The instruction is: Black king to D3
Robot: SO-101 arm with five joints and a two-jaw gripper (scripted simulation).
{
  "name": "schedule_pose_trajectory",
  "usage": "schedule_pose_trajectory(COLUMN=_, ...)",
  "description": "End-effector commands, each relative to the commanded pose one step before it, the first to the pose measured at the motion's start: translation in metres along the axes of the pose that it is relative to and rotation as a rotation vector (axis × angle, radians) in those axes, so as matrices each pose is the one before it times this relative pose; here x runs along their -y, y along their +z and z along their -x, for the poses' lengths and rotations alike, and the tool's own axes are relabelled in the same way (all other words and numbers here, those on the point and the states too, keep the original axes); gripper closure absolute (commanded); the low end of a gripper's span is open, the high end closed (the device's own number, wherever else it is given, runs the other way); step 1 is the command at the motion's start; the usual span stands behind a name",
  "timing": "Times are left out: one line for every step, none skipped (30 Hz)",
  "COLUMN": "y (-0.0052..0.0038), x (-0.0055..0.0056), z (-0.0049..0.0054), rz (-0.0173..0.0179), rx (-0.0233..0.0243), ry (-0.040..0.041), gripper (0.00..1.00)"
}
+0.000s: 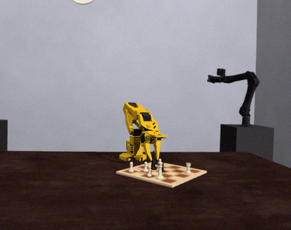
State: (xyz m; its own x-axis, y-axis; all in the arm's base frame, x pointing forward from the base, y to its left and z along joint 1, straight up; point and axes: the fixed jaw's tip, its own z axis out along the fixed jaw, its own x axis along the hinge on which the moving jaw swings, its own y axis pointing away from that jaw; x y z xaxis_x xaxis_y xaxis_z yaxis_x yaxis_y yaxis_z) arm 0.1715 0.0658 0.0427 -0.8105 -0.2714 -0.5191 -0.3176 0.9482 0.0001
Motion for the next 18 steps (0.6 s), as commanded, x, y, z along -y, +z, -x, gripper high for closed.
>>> schedule_pose_trajectory(y=-0.002117, x=-0.00157, z=0.00160, rz=0.00498, rx=-0.00261, ry=0.00092, gripper=0.88)
schedule_pose_trajectory(y=-0.000799, x=0.00000, z=0.00049, rz=0.00000, rx=0.00001, ry=0.00000, gripper=0.88)
schedule_pose_trajectory(y=0.000000, x=0.00000, z=0.00000, rz=0.00000, rx=0.00000, ry=0.00000, gripper=0.88)
schedule_pose_trajectory(y=0.000000, x=0.00000, z=0.00000, rz=0.00000, rx=0.00000, ry=0.00000, gripper=0.88)
schedule_pose_trajectory(y=-0.000934, x=-0.00001, z=0.00056, rz=0.00000, rx=0.00003, ry=0.00000, gripper=0.88)
schedule_pose_trajectory(y=-0.001070, x=-0.00001, z=0.00063, rz=0.00000, rx=0.00001, ry=0.00000, gripper=0.88)
schedule_pose_trajectory(y=-0.001208, x=-0.00001, z=0.00069, rz=0.00000, rx=0.00003, ry=0.00000, gripper=0.88)
schedule_pose_trajectory(y=-0.001345, x=-0.00001, z=0.00074, rz=0.00000, rx=0.00001, ry=0.00000, gripper=0.88)
schedule_pose_trajectory(y=-0.001480, x=-0.00001, z=0.00078, rz=0.00000, rx=0.00002, ry=0.00000, gripper=0.88)
schedule_pose_trajectory(y=-0.001567, x=-0.00001, z=0.00087, rz=0.00000, rx=0.00001, ry=0.00000, gripper=0.88)
schedule_pose_trajectory(y=-0.001595, x=-0.00001, z=0.00102, rz=0.00000, rx=0.00003, ry=0.00000, gripper=0.88)
schedule_pose_trajectory(y=-0.001703, x=-0.00001, z=0.00104, rz=0.00000, rx=0.00002, ry=0.00000, gripper=0.88)
schedule_pose_trajectory(y=-0.001805, x=-0.00001, z=0.00106, rz=0.00000, rx=0.00003, ry=0.00000, gripper=0.88)
schedule_pose_trajectory(y=-0.001895, x=-0.00001, z=0.00106, rz=0.00000, rx=0.00001, ry=0.00000, gripper=0.88)
schedule_pose_trajectory(y=-0.001976, x=-0.00001, z=0.00106, rz=0.00000, rx=0.00001, ry=0.00000, gripper=0.88)
schedule_pose_trajectory(y=-0.001965, x=-0.00001, z=0.00115, rz=0.00000, rx=0.00001, ry=0.00000, gripper=0.88)
schedule_pose_trajectory(y=-0.001960, x=-0.00001, z=0.00121, rz=0.00000, rx=0.00002, ry=0.00000, gripper=0.88)
schedule_pose_trajectory(y=-0.001996, x=-0.00001, z=0.00118, rz=0.00000, rx=0.00000, ry=0.00000, gripper=0.88)
